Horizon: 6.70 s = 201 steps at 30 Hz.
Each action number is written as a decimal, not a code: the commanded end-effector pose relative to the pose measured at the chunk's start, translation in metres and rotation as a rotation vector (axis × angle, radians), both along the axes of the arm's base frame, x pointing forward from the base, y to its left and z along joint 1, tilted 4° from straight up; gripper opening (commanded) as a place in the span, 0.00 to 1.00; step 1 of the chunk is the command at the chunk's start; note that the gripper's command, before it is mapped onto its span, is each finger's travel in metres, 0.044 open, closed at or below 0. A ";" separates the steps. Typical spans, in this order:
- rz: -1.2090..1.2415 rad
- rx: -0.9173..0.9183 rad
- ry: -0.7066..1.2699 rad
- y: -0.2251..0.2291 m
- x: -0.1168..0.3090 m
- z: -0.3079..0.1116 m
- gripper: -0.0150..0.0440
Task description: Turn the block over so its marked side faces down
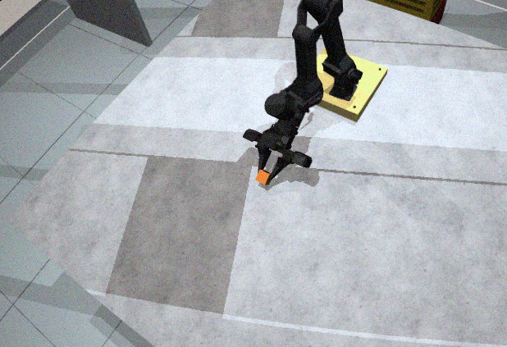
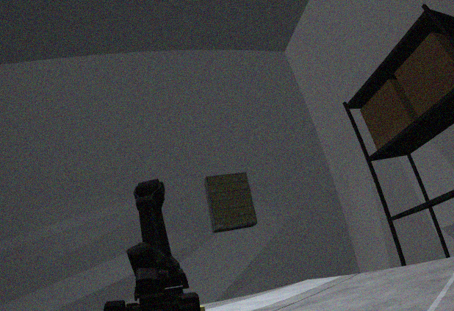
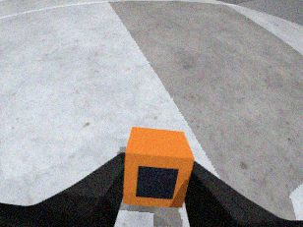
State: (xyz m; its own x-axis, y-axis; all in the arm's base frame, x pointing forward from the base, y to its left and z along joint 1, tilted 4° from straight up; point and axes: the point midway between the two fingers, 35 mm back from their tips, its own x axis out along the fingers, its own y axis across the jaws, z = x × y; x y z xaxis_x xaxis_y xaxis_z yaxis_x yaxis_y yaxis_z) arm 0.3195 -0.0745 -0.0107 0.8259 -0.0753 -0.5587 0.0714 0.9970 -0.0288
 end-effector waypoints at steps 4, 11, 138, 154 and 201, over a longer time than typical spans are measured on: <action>0.000 0.004 -0.046 0.001 -0.002 0.005 0.25; 0.000 0.004 -0.046 0.001 -0.002 0.005 0.25; -0.026 0.080 1.010 -0.002 0.018 0.036 1.00; -0.026 0.080 1.011 -0.002 0.017 0.011 1.00; -0.025 0.077 0.892 -0.003 0.019 0.035 0.25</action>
State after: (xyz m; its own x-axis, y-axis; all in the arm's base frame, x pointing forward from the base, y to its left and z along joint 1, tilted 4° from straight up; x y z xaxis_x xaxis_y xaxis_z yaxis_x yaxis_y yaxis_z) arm 0.3394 -0.0773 0.0253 0.0376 -0.0272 -0.9989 0.0743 0.9969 -0.0244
